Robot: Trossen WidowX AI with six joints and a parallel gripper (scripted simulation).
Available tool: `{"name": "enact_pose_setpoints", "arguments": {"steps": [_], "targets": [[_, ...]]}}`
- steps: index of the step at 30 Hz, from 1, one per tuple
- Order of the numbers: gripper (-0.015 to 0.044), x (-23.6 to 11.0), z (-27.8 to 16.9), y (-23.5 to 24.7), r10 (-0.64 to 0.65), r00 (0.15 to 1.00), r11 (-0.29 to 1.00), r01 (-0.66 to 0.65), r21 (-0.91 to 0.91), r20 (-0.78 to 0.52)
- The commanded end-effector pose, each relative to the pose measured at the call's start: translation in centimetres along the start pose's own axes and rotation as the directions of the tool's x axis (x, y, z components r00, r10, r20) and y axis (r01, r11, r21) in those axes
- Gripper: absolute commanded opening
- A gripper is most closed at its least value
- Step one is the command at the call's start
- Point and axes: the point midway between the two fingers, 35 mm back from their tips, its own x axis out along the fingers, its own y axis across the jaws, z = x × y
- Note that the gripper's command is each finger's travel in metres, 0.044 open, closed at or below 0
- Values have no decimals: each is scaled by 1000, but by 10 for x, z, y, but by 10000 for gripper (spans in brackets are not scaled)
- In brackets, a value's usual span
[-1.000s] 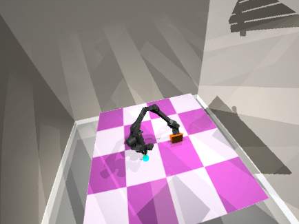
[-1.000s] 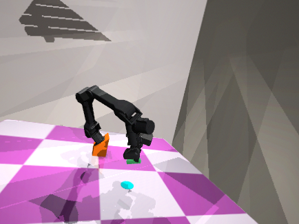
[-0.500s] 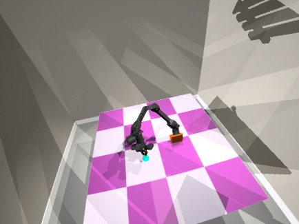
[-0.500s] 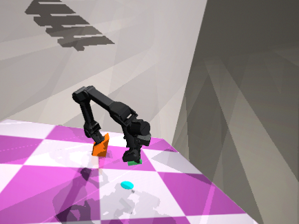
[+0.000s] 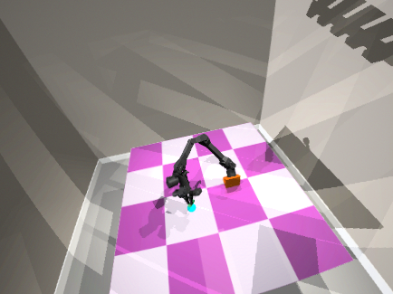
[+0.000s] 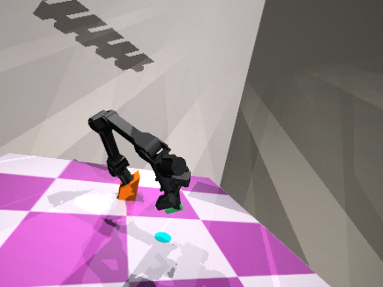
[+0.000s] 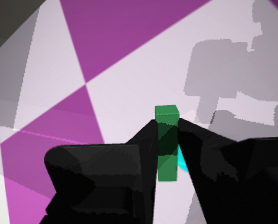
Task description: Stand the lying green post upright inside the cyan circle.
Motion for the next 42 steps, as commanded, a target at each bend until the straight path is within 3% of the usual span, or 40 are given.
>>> {"name": "enact_pose_setpoints", "arguments": {"steps": [1, 42], "targets": [[23, -3, 0, 0, 6, 999, 1000, -5, -3, 35], [23, -6, -2, -4, 32, 941, 999, -17, -46, 336]]}}
